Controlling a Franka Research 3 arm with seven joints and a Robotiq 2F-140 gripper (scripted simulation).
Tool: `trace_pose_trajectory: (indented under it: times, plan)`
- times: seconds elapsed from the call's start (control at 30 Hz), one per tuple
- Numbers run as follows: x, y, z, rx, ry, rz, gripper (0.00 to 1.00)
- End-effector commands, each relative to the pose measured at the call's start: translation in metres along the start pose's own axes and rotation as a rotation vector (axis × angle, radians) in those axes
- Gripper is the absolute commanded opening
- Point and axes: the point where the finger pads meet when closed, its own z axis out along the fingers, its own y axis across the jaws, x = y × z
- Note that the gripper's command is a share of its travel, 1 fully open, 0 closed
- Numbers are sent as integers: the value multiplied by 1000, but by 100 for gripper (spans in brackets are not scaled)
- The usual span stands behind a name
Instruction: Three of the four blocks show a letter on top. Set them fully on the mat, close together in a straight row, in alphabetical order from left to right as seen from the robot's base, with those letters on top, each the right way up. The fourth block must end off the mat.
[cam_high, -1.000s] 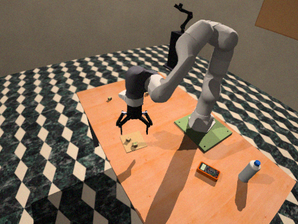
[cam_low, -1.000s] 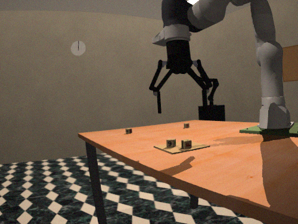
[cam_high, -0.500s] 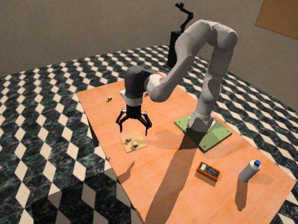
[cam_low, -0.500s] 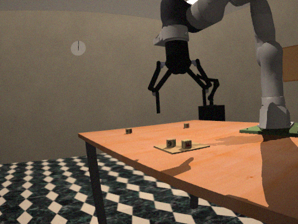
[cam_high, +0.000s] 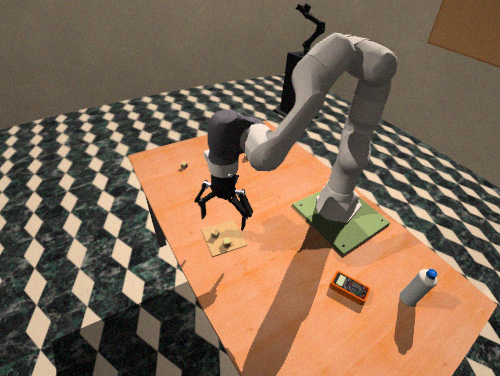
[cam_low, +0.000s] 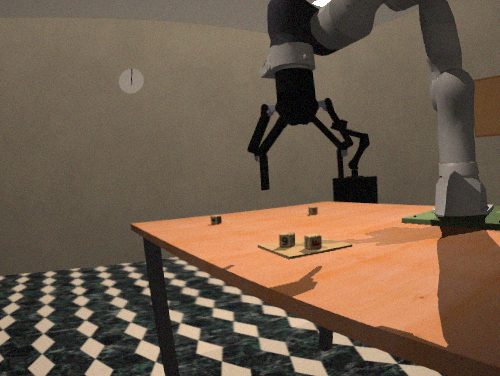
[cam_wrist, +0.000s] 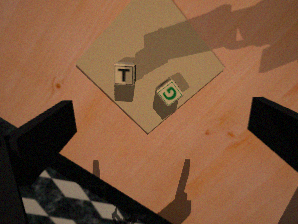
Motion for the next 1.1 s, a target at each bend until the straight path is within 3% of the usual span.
trace_pose_trajectory:
  times: [0.0,1.07]
  plan:
    - [1,-3,0,5,11,139,100]
    - [6,-13,0,7,9,557,100]
